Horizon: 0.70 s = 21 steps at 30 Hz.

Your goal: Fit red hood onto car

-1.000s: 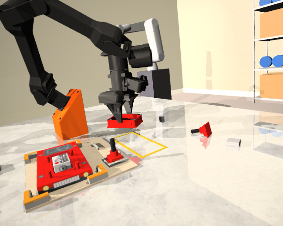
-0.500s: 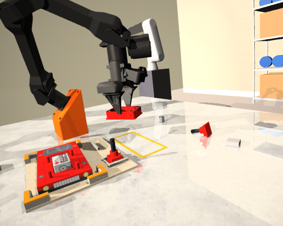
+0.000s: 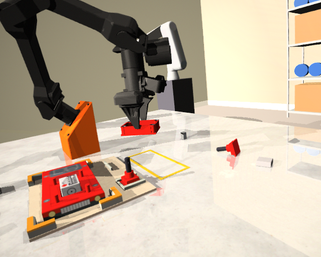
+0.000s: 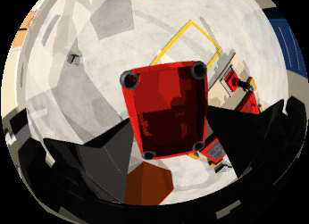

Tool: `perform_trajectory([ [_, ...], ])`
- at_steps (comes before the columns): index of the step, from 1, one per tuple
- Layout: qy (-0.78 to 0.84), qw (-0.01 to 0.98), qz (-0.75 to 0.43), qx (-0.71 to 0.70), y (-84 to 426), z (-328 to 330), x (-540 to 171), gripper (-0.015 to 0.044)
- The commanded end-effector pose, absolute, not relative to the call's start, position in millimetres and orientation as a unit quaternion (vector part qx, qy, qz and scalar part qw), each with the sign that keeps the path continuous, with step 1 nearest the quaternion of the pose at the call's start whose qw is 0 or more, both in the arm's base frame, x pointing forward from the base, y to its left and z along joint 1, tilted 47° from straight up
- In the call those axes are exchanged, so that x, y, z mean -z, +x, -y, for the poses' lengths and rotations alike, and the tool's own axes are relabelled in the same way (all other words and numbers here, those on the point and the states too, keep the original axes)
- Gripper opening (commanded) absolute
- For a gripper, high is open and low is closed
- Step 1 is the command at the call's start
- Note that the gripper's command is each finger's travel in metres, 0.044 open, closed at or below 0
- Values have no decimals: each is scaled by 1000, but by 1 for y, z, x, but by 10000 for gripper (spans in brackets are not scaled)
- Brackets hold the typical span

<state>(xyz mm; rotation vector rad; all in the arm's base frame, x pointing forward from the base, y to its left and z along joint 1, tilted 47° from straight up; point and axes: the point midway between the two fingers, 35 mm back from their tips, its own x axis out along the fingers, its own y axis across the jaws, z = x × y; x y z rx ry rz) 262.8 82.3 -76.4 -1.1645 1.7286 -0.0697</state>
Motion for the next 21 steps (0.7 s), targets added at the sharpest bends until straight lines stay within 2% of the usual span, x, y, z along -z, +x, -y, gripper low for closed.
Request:
perform_trajectory([
  [1, -500, 487, -717, 3, 263, -83, 77, 0],
  [21, -578, 391, -706, -124, 262, -83, 76, 0],
])
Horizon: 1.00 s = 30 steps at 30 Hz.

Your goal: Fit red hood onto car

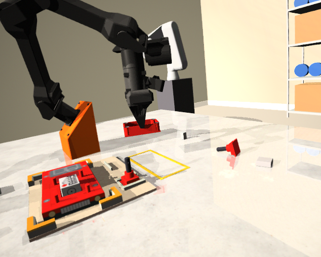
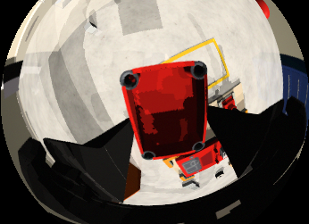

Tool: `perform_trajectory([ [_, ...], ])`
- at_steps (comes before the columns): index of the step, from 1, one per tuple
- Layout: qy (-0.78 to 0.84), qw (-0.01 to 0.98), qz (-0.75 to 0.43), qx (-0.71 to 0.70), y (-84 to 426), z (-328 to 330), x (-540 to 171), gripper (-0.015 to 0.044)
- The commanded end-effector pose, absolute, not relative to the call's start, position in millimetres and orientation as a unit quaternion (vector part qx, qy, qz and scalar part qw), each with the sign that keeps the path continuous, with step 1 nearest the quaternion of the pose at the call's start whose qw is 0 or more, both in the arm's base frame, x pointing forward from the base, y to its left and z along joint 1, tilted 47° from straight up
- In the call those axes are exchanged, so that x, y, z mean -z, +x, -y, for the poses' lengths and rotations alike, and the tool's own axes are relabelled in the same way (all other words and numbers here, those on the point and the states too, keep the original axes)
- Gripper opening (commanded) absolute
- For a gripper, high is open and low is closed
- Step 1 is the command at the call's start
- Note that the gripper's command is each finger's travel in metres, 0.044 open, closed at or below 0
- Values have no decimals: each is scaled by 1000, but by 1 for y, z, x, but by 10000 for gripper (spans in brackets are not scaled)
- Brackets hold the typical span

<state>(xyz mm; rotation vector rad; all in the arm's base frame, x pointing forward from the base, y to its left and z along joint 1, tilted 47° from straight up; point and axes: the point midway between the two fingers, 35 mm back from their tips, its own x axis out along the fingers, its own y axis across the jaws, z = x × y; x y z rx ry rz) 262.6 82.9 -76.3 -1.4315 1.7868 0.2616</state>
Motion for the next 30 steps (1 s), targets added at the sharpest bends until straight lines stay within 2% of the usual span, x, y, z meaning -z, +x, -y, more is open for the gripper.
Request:
perform_trajectory([
  [1, -581, 386, -705, -130, 262, -83, 76, 0],
  [30, -660, 226, -648, -306, 262, -84, 76, 0],
])
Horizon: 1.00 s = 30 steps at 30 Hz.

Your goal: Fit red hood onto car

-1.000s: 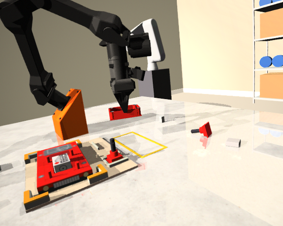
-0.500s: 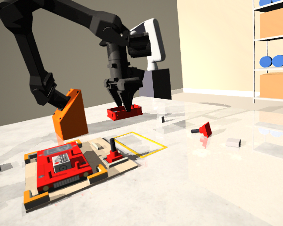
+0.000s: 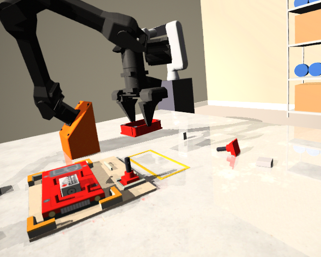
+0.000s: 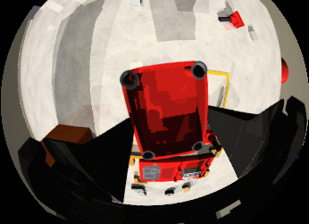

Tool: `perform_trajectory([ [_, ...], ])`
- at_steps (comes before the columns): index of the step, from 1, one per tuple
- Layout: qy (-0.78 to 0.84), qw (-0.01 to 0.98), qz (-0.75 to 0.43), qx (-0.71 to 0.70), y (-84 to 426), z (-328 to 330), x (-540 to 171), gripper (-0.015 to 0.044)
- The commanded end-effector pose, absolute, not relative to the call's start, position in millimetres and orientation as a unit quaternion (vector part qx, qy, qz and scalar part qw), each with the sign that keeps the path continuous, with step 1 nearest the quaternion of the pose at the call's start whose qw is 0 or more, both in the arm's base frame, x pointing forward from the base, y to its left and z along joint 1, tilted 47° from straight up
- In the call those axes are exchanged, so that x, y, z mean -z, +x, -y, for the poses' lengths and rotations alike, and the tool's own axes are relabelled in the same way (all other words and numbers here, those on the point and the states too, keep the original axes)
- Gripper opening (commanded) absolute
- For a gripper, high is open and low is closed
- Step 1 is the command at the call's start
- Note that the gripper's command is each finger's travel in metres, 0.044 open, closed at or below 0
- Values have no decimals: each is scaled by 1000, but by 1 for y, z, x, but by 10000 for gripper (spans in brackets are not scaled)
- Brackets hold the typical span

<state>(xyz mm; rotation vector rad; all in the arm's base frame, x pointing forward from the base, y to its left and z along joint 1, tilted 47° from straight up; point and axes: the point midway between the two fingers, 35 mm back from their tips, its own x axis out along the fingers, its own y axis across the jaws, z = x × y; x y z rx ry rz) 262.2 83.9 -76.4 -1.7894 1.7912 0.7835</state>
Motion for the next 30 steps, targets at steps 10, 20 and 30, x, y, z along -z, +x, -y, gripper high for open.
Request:
perform_trajectory([
  [10, -677, 167, -618, -363, 261, -85, 76, 0],
  [20, -689, 107, -583, -416, 261, -85, 75, 0],
  [30, -694, 73, -562, -444, 261, -85, 76, 0],
])
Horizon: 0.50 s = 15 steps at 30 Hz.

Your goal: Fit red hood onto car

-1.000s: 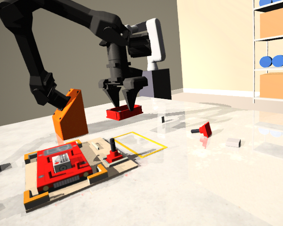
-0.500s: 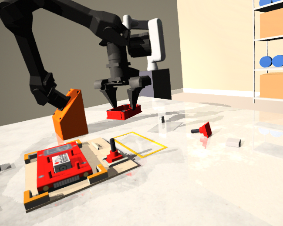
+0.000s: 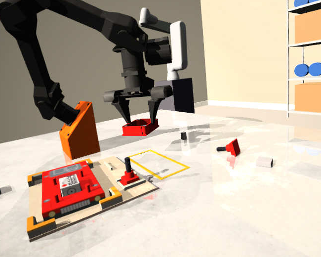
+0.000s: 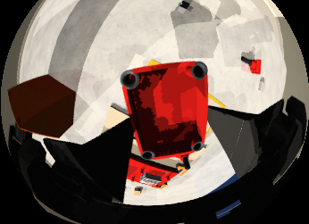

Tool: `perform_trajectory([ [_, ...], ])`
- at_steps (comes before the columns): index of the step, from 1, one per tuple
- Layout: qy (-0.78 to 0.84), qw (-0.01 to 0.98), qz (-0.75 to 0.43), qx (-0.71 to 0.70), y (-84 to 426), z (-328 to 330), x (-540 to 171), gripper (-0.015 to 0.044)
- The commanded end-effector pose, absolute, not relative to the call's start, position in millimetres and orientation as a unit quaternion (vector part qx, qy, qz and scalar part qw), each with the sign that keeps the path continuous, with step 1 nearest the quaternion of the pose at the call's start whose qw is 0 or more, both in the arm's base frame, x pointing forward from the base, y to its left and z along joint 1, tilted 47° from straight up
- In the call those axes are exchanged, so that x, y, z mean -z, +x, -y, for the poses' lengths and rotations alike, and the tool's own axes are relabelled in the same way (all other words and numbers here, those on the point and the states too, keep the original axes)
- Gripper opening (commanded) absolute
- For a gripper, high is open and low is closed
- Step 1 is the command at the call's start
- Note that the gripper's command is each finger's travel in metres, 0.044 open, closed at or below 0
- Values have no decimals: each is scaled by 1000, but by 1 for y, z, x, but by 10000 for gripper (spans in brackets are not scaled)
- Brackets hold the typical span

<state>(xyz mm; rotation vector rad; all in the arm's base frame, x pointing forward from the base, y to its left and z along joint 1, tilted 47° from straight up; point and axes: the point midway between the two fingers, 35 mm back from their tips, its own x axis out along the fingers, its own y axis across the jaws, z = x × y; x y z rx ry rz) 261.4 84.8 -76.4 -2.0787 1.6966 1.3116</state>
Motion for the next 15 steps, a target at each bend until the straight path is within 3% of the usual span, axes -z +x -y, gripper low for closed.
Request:
perform_trajectory([
  [1, -694, 73, -562, -445, 261, -83, 78, 0],
  [15, -694, 72, -563, -443, 259, -29, 129, 0],
])
